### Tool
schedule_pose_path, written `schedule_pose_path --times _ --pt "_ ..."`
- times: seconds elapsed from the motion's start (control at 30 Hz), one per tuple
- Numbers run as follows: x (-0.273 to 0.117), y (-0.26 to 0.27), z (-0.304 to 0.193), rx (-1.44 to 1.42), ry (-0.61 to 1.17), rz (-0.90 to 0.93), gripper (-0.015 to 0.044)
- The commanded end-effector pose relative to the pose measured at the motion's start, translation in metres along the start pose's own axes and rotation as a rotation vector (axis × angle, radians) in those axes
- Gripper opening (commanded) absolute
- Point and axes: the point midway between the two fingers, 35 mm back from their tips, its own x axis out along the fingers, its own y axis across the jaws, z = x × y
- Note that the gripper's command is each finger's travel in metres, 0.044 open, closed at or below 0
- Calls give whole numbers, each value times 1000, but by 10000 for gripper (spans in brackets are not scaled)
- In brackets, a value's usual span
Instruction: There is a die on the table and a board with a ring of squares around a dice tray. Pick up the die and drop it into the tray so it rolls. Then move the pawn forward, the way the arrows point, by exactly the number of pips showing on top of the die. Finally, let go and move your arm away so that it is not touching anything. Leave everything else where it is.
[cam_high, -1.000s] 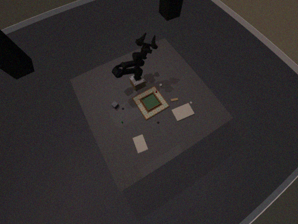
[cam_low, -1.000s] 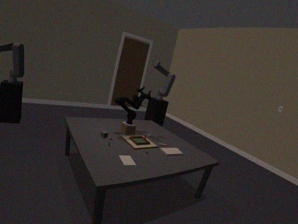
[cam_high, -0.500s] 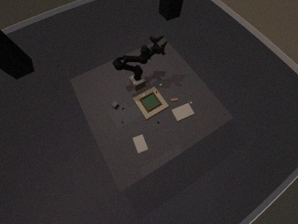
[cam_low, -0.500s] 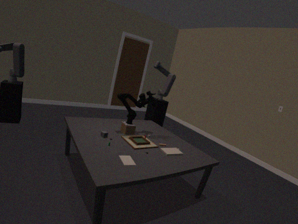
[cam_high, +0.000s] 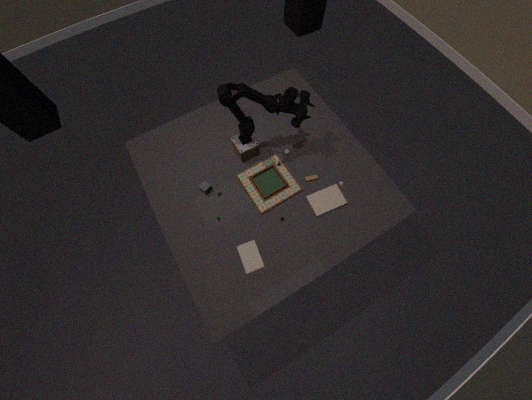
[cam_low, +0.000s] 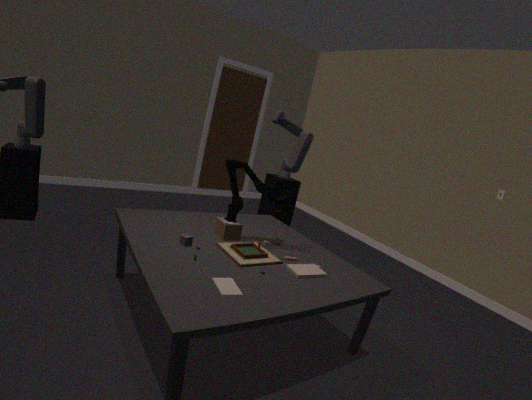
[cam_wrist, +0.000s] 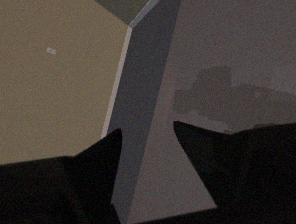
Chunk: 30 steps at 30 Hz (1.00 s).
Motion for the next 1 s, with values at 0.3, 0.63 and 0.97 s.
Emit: schedule_pose_path --times 0.3,0.63,0.97 --pt "-25 -195 -19 203 350 -972 275" --pt "-41 -214 -18 247 403 -1078 275" --pt "-35 -228 -21 246 403 -1078 275"
